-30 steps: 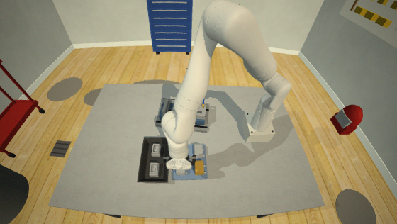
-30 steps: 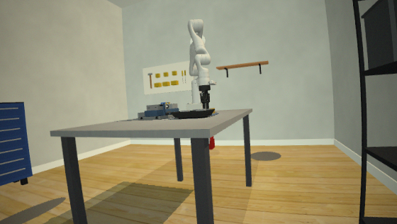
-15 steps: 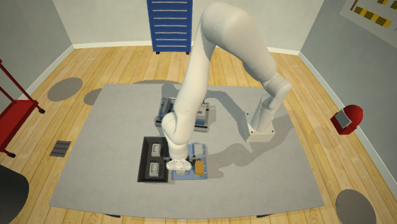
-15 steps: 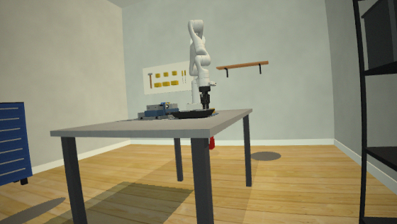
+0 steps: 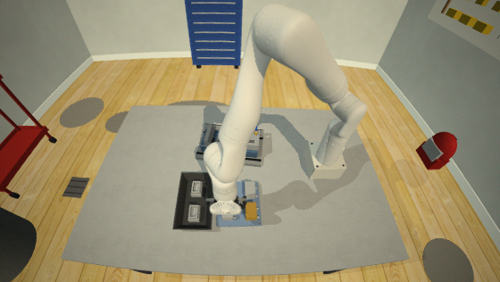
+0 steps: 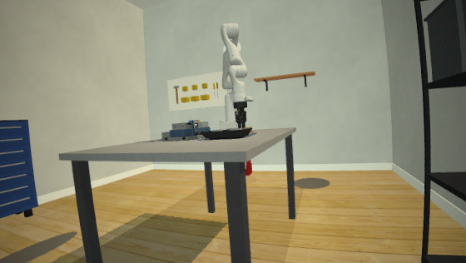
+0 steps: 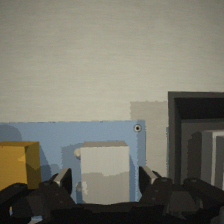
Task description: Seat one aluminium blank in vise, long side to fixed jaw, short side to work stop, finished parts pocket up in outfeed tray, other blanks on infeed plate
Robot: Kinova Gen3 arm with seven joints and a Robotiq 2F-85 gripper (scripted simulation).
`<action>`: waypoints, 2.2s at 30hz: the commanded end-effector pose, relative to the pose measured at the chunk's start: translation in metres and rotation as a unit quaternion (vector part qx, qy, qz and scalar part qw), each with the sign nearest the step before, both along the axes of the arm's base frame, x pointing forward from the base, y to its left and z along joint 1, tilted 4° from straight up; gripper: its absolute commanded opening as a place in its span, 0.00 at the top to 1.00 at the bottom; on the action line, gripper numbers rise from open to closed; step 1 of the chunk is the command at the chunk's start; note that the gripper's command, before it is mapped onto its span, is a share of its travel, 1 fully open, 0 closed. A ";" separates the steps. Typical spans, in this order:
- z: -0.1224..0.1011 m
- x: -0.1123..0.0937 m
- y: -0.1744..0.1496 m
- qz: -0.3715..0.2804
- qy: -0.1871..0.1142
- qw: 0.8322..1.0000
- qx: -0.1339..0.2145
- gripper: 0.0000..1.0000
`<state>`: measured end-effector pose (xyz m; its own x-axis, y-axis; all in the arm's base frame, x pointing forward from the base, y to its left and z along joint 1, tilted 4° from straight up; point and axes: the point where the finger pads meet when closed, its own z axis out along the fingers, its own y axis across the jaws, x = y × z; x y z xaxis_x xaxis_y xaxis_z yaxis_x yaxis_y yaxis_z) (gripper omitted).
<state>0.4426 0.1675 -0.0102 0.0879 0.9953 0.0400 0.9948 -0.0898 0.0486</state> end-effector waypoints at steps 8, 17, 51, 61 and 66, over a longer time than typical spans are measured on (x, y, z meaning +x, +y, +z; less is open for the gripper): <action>0.001 0.001 0.000 0.000 -0.001 1.000 0.000 0.33; 0.001 0.001 0.000 0.000 -0.001 1.000 0.000 0.33; 0.001 0.001 0.000 0.000 -0.001 1.000 0.000 1.00; 0.001 0.001 0.000 0.000 -0.001 1.000 0.000 1.00; 0.001 0.001 0.000 0.000 -0.001 1.000 0.000 1.00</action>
